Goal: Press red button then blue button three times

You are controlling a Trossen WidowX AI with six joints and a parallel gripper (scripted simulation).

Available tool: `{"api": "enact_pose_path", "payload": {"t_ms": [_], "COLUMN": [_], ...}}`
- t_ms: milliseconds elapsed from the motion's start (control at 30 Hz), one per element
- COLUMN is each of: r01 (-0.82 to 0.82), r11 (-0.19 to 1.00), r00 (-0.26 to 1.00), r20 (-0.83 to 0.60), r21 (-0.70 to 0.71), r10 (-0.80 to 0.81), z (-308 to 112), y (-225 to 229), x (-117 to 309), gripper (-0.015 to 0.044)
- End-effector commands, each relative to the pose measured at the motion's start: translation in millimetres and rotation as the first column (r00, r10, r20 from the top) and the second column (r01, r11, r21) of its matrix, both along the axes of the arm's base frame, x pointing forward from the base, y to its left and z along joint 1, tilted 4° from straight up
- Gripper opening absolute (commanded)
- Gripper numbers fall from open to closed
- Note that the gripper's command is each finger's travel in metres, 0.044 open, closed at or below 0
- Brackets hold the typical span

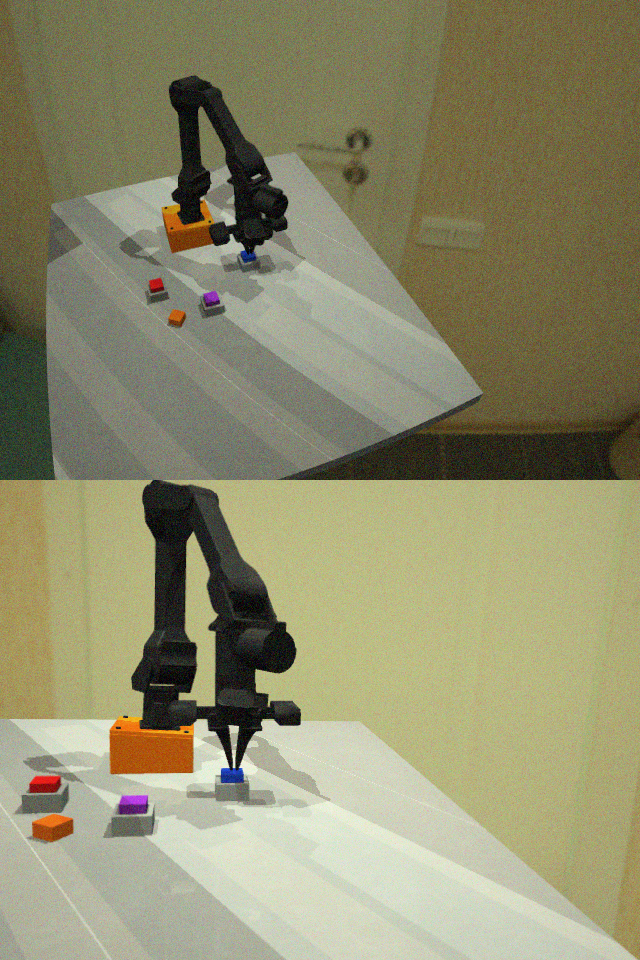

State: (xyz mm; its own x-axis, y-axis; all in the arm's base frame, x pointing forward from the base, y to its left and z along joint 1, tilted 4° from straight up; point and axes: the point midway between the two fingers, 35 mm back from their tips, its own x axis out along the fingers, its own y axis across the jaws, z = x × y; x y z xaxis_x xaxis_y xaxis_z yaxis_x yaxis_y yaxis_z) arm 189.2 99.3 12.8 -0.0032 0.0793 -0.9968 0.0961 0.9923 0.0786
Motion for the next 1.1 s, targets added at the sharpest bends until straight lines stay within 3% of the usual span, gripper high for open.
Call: {"api": "enact_pose_path", "payload": {"t_ms": [0, 800, 933, 1067], "r01": [0.003, 0.003, 0.002, 0.003], "r11": [1.0, 1.0, 1.0, 1.0], "r00": [1.0, 1.0, 1.0, 1.0], "r20": [-0.016, -0.016, -0.015, -0.016], "r21": [-0.005, -0.005, -0.005, -0.006], "r10": [-0.003, -0.003, -0.002, -0.003], "z": [-10, -12, 20, 22], "y": [-1, -1, -3, -3], "x": [-4, -4, -3, -3], "gripper": [0.002, 0.002, 0.002, 0.002]}}
